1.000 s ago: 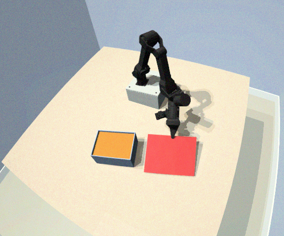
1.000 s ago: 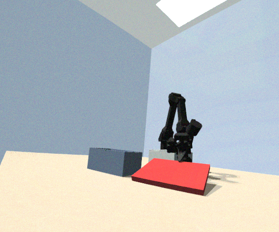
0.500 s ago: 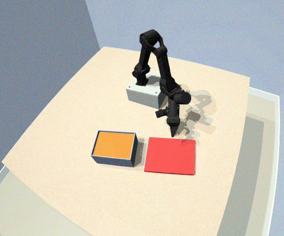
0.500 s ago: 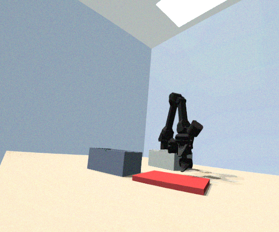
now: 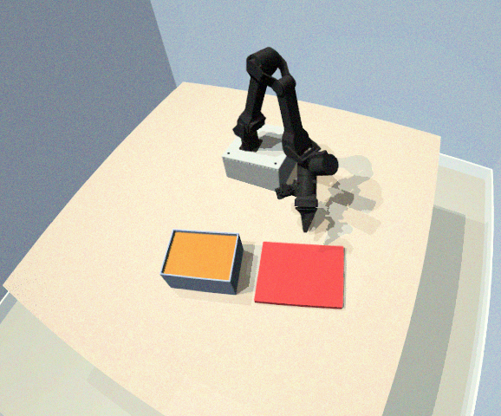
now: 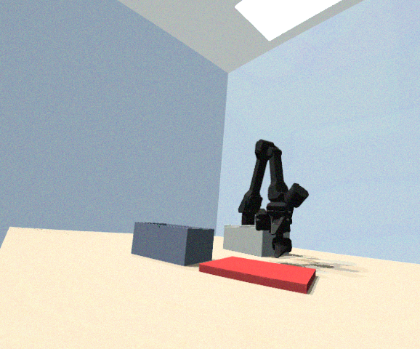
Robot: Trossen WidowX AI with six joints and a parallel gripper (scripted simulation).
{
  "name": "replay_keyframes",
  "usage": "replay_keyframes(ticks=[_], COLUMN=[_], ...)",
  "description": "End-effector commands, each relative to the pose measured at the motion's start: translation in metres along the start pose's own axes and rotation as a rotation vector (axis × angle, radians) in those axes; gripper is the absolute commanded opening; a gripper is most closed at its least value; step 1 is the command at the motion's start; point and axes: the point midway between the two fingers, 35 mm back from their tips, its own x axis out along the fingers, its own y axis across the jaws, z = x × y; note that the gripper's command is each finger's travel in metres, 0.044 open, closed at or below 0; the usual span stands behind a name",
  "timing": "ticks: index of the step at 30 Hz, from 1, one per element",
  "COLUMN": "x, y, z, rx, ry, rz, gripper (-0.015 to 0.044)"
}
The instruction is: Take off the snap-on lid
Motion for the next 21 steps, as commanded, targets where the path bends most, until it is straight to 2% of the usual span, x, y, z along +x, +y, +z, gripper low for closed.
replay_keyframes(ticks=[1, 11, 21], x=[-0.007, -0.021, -0.033], y=[-0.006, -0.019, -0.005], z=[0.003, 0.003, -0.001], rx=[0.001, 0.001, 0.001], ry=[-0.006, -0.006, -0.005], rz=[-0.003, -0.005, -0.005], gripper=[0.044, 0.044, 0.044])
